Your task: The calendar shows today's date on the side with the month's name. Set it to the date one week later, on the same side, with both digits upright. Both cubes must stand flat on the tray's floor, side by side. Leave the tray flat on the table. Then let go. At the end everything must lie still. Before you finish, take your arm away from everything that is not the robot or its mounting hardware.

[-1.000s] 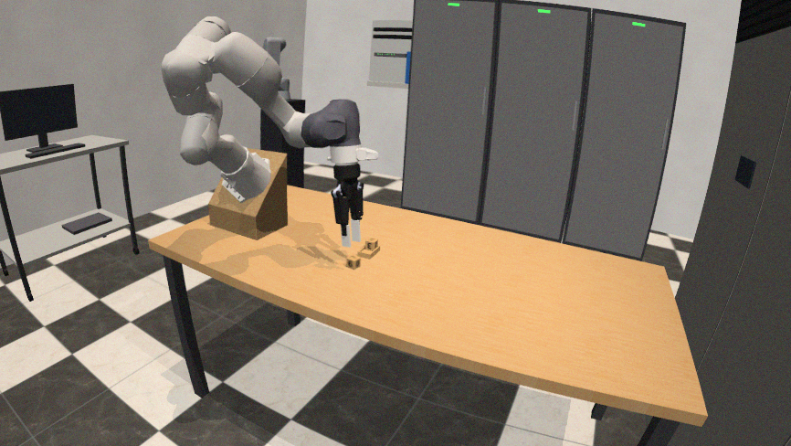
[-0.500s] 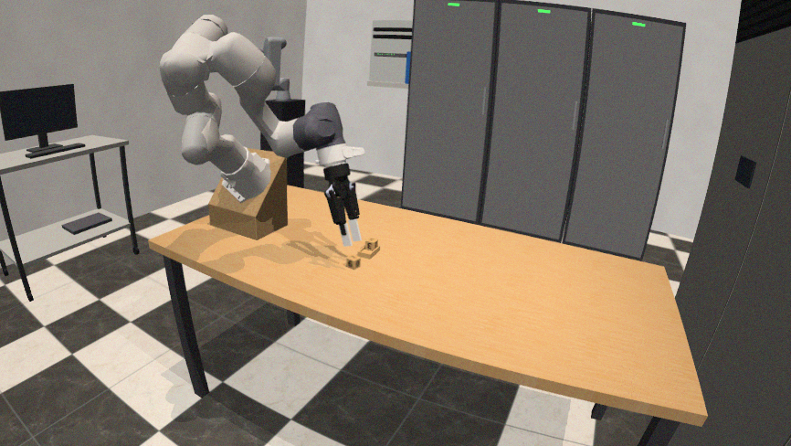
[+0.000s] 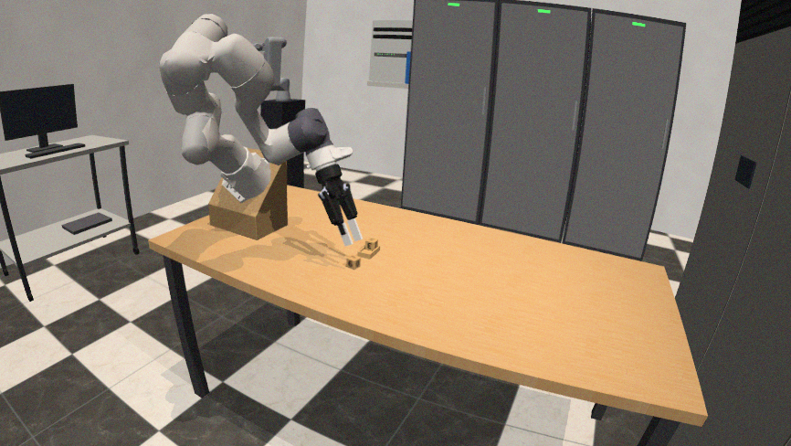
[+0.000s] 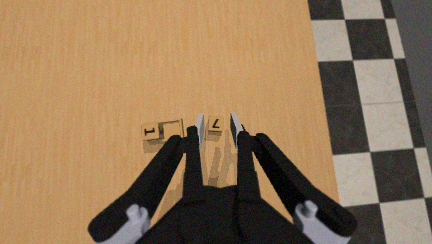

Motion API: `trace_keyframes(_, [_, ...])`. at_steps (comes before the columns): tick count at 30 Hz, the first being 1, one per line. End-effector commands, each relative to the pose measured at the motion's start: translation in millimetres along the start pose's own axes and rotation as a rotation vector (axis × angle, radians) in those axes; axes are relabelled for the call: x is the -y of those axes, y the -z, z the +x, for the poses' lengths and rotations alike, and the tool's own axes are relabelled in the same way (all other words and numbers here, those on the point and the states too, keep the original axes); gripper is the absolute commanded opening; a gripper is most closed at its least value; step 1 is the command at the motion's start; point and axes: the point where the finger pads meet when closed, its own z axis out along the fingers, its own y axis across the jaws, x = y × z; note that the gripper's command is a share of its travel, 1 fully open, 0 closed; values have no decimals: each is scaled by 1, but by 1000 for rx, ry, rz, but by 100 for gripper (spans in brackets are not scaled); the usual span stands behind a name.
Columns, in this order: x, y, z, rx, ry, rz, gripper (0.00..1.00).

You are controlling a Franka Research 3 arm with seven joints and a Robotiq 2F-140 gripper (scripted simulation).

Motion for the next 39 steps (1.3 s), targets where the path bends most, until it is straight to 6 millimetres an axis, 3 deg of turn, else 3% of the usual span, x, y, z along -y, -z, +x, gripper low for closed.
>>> trace_keyframes(1, [-2,-1,1,-57,-97,-17,29])
trace_keyframes(6, [-4,-3,-3,-197,-94,-35,29])
trace_keyframes(15, [0,0,-2,-289,-99,-19,29])
trace_keyframes(39, [0,-3,-5,-289,-99,-19,29])
